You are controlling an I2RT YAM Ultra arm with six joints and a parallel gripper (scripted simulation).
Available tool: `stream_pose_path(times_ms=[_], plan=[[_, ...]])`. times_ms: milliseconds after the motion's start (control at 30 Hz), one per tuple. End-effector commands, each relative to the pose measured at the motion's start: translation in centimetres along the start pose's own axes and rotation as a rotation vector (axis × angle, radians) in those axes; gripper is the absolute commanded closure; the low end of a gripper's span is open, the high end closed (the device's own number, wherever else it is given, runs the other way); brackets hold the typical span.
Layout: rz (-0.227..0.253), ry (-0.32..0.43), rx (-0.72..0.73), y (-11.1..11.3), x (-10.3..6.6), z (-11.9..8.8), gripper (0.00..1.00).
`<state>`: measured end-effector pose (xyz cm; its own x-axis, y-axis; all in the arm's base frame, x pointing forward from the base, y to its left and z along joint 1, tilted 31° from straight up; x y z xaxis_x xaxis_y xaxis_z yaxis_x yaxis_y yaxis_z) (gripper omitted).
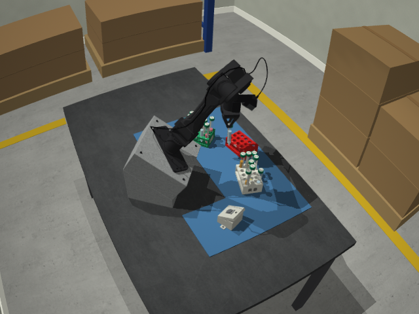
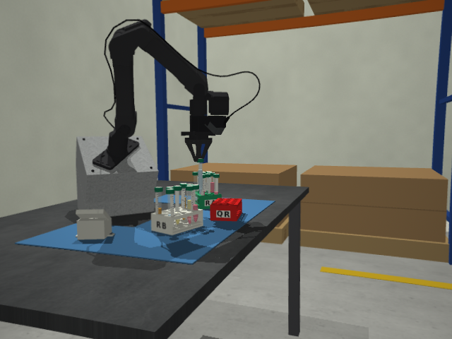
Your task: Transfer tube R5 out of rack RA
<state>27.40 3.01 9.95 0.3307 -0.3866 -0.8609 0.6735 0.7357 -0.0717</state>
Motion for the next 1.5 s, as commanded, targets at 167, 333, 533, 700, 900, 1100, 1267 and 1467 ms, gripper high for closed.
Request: stream_pose_path(times_ms=[167,333,533,700,900,1100,1267,1467], plan=[[0.015,-0.016,0.208,1.0,-0.8,0.2,1.0],[0.014,-0.015,0.206,2.5,-0.7,-0.6,1.0],[0.014,-0.015,0.206,4.3,-0.8,-1.5,1.0],[0.014,-0.015,0.206,5.2,-0.8,-2.0,1.0],[0.004,-0.015,0.223,5.6,-0.5,-0.9,1.0],[0.005,-0.015,0.206,6.4,-0.5,-0.3,1.0],[0.007,-0.015,0.203,6.8,-0.6,0.0,1.0],[0.006,-0.015,0.205,7.5,-0.6,0.7,1.0]])
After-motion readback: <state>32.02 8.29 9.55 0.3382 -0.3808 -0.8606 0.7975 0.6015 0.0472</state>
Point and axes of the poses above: the point where the finger pads meet when closed, its own x axis out along the fingers, its own y axis across the jaws, z = x × y, the point moved 2 cm from there along -x, back along the fingers, and after that the axes turned 12 degrees about x, right-handed, at the moved point
